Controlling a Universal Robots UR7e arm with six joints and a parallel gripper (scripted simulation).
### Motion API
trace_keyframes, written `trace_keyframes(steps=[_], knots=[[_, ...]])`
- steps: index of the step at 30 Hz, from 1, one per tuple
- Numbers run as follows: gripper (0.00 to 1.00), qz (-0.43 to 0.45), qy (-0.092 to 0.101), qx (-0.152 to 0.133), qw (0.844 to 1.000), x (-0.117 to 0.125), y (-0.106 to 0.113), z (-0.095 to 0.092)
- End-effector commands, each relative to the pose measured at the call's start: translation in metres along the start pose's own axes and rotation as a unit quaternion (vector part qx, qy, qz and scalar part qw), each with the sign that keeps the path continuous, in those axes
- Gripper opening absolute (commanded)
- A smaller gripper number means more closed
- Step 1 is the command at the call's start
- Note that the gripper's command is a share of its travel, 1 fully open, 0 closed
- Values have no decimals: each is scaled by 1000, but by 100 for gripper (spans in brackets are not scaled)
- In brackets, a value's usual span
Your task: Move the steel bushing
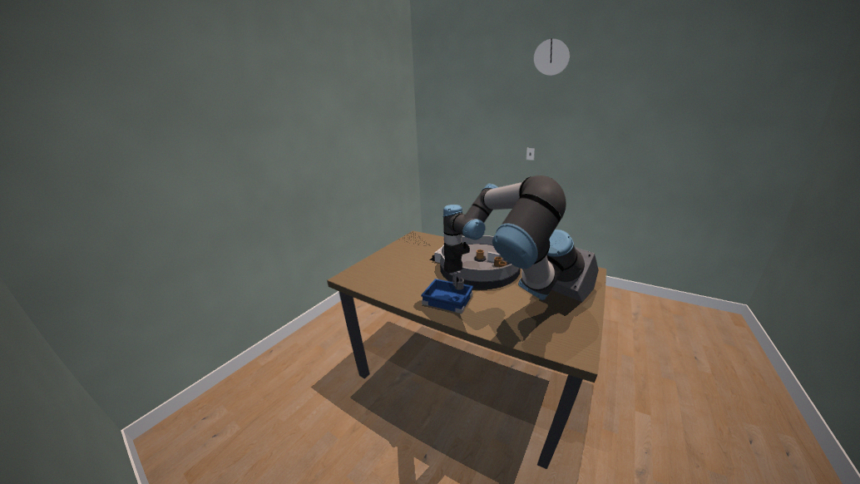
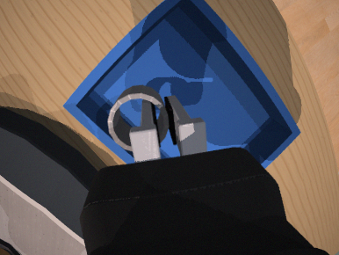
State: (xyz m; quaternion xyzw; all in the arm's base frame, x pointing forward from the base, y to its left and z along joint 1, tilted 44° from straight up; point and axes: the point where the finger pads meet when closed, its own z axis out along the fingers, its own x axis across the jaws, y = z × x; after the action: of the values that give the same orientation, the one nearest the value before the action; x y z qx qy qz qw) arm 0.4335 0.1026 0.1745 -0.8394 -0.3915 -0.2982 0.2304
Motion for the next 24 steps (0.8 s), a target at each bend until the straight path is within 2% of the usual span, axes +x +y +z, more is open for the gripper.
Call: trace_keyframes(steps=[1, 24], knots=[[0, 0, 0, 1, 1000, 0, 0, 1], [0, 1, 0, 2, 1000, 0, -1, 2]])
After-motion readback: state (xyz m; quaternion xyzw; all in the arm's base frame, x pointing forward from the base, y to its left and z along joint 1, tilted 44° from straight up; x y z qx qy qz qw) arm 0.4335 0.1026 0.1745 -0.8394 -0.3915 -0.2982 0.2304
